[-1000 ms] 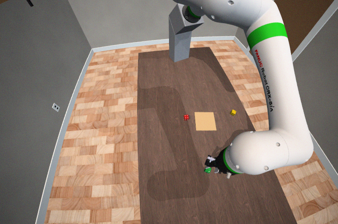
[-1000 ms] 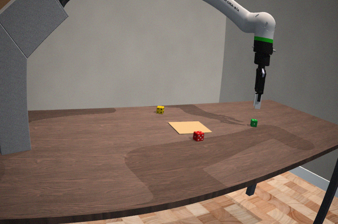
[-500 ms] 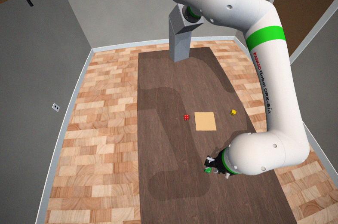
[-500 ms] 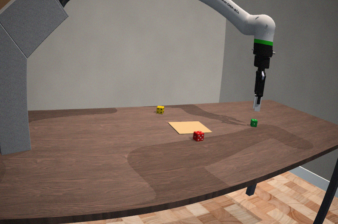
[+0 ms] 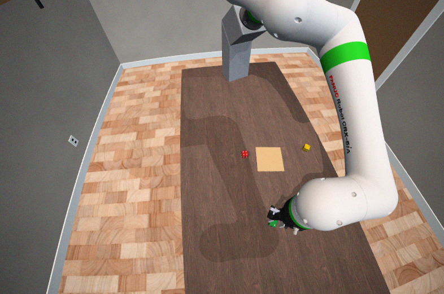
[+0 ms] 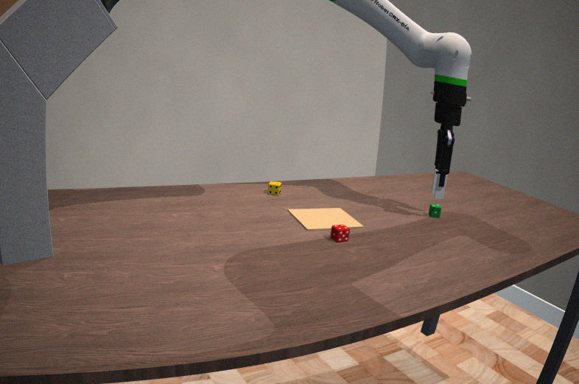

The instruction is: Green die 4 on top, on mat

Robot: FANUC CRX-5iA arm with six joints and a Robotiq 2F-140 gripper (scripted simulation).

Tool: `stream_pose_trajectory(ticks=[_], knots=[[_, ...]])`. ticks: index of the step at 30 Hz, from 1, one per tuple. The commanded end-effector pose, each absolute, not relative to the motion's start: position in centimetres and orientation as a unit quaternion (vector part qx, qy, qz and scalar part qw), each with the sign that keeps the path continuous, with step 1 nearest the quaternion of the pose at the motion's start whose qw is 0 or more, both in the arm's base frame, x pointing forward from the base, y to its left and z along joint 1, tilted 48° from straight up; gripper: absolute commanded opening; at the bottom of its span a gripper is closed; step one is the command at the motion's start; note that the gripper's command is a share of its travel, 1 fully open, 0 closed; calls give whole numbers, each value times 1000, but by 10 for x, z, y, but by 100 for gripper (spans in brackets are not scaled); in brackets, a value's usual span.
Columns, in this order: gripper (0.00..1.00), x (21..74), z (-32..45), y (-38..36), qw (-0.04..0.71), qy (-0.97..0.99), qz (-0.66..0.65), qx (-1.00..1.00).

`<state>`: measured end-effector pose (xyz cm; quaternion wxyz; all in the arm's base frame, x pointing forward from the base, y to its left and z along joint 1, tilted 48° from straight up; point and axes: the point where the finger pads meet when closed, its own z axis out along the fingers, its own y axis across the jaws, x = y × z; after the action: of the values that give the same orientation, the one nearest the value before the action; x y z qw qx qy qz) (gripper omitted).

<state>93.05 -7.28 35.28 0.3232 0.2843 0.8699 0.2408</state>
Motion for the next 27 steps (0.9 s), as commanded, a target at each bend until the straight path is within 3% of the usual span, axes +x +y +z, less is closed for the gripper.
stream_pose_trajectory(ticks=[1, 27], knots=[[35, 932, 352, -72, 323, 870, 241, 284], [35, 943, 341, -69, 323, 870, 241, 284]])
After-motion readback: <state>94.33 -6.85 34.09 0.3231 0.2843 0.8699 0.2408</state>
